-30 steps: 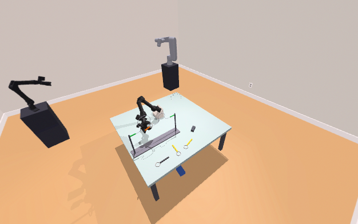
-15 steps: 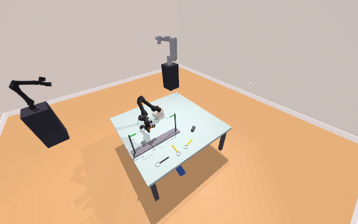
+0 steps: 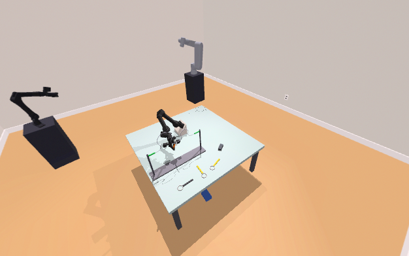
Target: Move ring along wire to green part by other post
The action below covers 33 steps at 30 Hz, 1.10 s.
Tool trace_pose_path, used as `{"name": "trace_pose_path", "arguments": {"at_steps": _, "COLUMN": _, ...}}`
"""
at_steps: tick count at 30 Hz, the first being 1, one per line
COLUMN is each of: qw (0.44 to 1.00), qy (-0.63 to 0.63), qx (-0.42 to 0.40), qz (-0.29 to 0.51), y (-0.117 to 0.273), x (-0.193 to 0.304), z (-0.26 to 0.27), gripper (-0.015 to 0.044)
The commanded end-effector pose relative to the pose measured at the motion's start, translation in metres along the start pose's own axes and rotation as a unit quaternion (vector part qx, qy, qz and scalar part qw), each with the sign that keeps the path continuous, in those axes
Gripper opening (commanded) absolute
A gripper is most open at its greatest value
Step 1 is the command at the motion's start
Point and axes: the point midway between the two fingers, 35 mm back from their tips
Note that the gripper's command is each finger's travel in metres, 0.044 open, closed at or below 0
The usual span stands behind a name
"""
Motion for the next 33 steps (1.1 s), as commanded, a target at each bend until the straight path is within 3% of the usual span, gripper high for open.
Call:
{"name": "trace_pose_path", "arguments": {"at_steps": 1, "qw": 1.000, "qy": -0.017, "qx": -0.007, "qz": 0.005, "y": 0.001, "x": 0.002, "z": 0.008, "gripper": -0.0150}}
{"name": "trace_pose_path", "arguments": {"at_steps": 33, "qw": 0.994, "qy": -0.093, "qx": -0.050, "qz": 0.018, "y": 0.010, "x": 0.003, "z": 0.059, "gripper": -0.0150}}
Point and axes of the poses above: the point midway between the two fingers, 35 mm back from their tips, its own y axis back along the fingers, its own z axis across the jaws, x = y × z, and after that the axes turned 6 degrees about -y, right-handed
